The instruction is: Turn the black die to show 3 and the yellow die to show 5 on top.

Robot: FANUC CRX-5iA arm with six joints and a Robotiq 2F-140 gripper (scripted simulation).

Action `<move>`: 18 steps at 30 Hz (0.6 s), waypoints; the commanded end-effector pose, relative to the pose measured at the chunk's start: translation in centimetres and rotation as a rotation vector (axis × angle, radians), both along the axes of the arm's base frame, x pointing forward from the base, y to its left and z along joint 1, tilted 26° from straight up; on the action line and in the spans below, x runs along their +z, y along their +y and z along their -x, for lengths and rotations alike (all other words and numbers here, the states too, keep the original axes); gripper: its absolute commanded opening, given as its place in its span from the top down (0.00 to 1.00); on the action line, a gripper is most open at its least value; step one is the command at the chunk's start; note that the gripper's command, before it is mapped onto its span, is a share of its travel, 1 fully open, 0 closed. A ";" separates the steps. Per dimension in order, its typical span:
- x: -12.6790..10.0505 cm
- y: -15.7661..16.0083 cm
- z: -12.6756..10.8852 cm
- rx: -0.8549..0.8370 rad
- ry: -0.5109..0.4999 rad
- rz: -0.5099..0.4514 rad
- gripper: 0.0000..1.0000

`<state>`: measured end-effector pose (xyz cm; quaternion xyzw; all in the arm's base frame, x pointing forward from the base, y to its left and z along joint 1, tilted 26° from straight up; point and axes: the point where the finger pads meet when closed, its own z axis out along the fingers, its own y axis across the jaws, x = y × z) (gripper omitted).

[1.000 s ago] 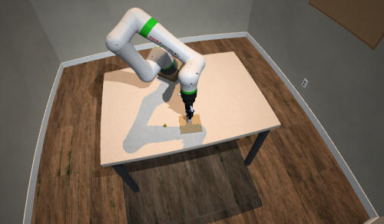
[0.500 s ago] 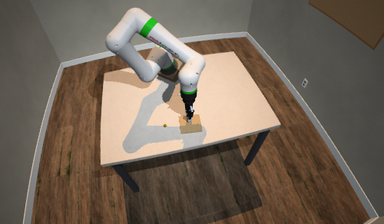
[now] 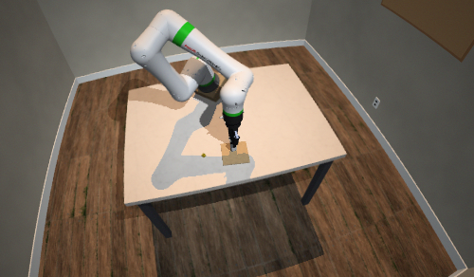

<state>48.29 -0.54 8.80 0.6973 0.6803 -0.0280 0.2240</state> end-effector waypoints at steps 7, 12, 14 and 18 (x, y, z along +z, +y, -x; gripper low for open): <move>-0.1 0.0 -0.1 0.000 0.000 0.000 0.93; -0.2 -0.1 -0.1 0.000 0.000 0.000 0.93; -0.3 -0.1 -0.1 0.000 0.000 0.000 0.93; -0.3 -0.1 -0.1 0.000 0.000 0.000 0.93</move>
